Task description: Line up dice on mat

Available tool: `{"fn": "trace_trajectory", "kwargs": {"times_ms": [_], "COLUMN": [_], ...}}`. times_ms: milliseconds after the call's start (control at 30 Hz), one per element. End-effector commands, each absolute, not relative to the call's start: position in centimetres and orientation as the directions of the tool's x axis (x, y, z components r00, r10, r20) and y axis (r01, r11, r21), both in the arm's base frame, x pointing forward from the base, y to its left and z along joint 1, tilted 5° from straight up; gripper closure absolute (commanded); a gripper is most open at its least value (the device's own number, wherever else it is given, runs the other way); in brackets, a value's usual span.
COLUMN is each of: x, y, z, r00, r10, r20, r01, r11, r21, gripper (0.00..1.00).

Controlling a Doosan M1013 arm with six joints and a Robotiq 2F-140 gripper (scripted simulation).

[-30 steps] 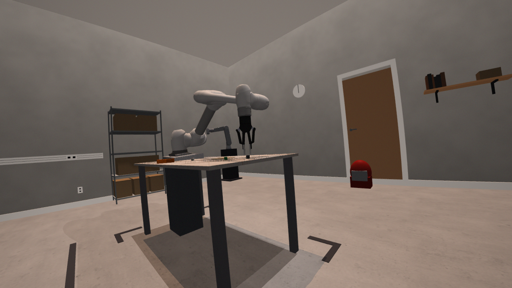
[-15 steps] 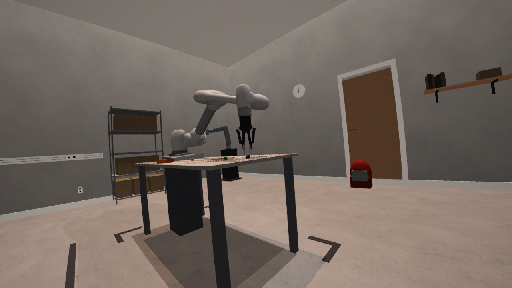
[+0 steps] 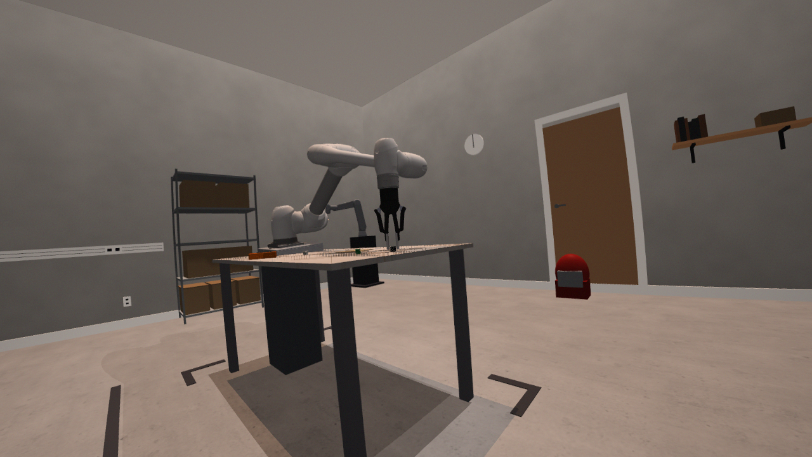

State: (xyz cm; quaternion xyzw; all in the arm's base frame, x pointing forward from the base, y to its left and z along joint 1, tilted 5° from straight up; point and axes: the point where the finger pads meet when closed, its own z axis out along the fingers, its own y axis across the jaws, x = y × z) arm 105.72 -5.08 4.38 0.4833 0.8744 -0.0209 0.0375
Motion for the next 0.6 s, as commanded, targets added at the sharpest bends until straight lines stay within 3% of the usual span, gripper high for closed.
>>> {"fn": "trace_trajectory", "kwargs": {"times_ms": [0, 567], "x": [105.79, 105.82], "y": [-5.09, -5.13], "z": [4.23, 3.68], "r00": [-0.530, -0.530], "r10": [0.844, 0.844], "r20": [-0.087, -0.087], "r01": [0.847, 0.847], "r11": [0.532, 0.532], "r21": [0.002, 0.002], "gripper": [0.71, 0.71]}}
